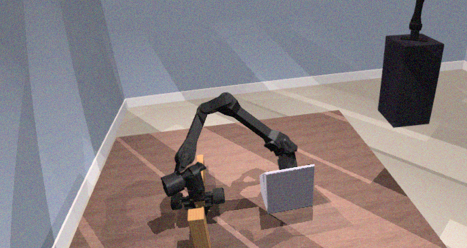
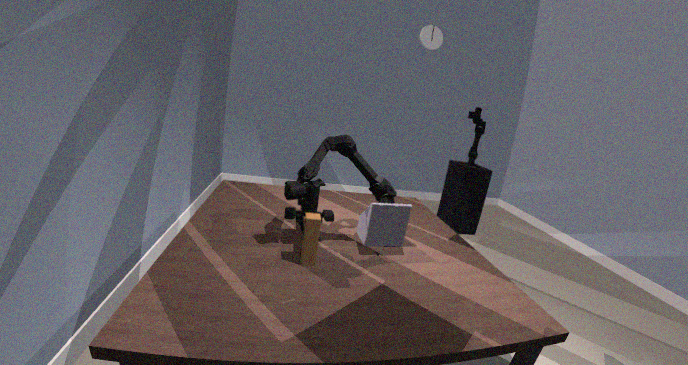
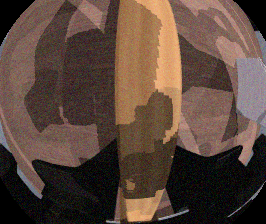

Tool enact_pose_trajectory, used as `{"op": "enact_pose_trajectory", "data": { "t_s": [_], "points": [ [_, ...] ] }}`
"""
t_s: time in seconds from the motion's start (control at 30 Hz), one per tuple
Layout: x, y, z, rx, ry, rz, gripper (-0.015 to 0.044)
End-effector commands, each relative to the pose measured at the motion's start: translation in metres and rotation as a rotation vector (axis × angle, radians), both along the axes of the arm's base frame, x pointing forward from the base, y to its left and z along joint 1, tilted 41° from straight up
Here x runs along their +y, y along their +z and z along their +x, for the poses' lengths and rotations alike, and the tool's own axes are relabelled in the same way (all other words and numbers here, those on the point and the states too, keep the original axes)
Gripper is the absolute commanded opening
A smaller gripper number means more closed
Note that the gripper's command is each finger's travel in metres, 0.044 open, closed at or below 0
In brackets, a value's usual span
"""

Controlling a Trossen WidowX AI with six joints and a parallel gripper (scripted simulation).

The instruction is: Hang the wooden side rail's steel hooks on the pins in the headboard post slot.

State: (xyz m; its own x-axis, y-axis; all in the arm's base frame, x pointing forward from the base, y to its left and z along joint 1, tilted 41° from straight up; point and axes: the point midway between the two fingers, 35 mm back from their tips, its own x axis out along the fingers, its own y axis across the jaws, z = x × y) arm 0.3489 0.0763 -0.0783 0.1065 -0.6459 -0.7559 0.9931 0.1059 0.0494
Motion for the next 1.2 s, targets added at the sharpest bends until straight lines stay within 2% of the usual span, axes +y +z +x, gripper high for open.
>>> {"op": "enact_pose_trajectory", "data": {
  "t_s": [0.0, 1.17],
  "points": [
    [0.0053, 0.0007, 0.0011, -0.006, 0.006, 0.008, 0.0],
    [0.0084, -0.0011, 0.0004, -0.006, 0.006, 0.008, 0.0]
  ]
}}
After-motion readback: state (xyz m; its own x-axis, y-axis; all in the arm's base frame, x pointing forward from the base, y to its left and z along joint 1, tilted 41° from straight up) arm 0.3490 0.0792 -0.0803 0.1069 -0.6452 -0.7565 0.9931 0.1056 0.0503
